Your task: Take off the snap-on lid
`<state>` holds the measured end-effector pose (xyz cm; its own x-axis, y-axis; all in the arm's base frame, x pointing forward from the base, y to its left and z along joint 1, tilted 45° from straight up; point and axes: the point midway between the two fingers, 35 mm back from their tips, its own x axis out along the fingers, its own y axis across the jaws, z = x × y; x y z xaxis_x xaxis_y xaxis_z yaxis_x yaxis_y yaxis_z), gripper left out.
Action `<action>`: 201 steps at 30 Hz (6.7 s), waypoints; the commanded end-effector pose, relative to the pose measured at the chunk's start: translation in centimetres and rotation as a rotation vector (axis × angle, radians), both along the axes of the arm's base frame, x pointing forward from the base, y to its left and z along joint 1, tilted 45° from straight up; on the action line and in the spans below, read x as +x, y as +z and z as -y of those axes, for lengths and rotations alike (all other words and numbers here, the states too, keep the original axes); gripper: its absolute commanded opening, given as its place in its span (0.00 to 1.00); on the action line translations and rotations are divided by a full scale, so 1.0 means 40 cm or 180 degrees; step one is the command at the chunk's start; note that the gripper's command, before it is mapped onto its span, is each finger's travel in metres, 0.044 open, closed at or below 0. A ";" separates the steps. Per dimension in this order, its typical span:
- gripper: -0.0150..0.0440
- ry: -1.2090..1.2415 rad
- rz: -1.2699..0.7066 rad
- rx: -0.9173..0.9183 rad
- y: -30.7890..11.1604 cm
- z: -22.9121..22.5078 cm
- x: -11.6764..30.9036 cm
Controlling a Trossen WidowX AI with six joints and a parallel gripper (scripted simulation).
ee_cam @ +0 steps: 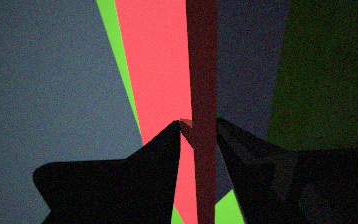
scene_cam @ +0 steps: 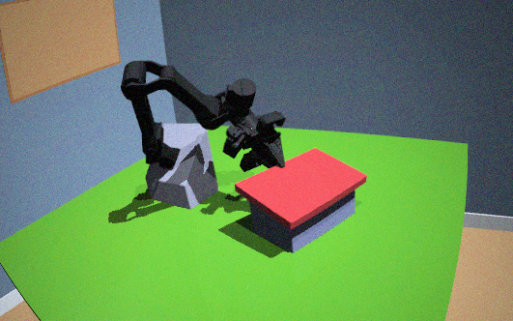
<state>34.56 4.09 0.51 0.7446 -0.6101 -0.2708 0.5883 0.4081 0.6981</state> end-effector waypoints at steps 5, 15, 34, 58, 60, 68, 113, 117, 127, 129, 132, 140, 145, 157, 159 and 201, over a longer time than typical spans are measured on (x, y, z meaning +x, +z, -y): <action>0.25 0.0013 0.0032 0.0017 0.026 -0.027 0.008; 0.25 0.0013 0.0033 0.0019 0.052 -0.048 0.017; 0.25 0.0013 0.0033 0.0021 0.104 -0.085 0.043; 0.25 0.0013 0.0035 0.0023 0.172 -0.131 0.085; 0.25 0.0013 0.0035 0.0023 0.178 -0.134 0.088; 0.25 0.0013 0.0034 0.0024 0.196 -0.152 0.089; 0.25 0.0013 0.0029 0.0020 0.294 -0.117 0.042; 0.25 0.0013 0.0028 0.0019 0.307 -0.103 0.034; 0.25 0.0013 0.0026 0.0016 0.338 -0.070 0.013; 0.25 0.0013 0.0026 0.0015 0.344 -0.064 0.009; 0.25 0.0013 0.0025 0.0015 0.353 -0.054 0.003; 0.25 0.0013 0.0024 0.0013 0.379 -0.027 -0.013; 0.25 0.0013 0.0023 0.0012 0.394 -0.011 -0.023; 0.25 0.0013 0.0021 0.0009 0.432 0.029 -0.048; 0.25 0.0013 0.0020 0.0008 0.438 0.035 -0.052; 0.25 0.0013 0.0015 0.0000 0.571 0.174 -0.138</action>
<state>29.28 -2.52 22.58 0.7419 -0.6131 -0.2714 0.5914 0.4077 0.6957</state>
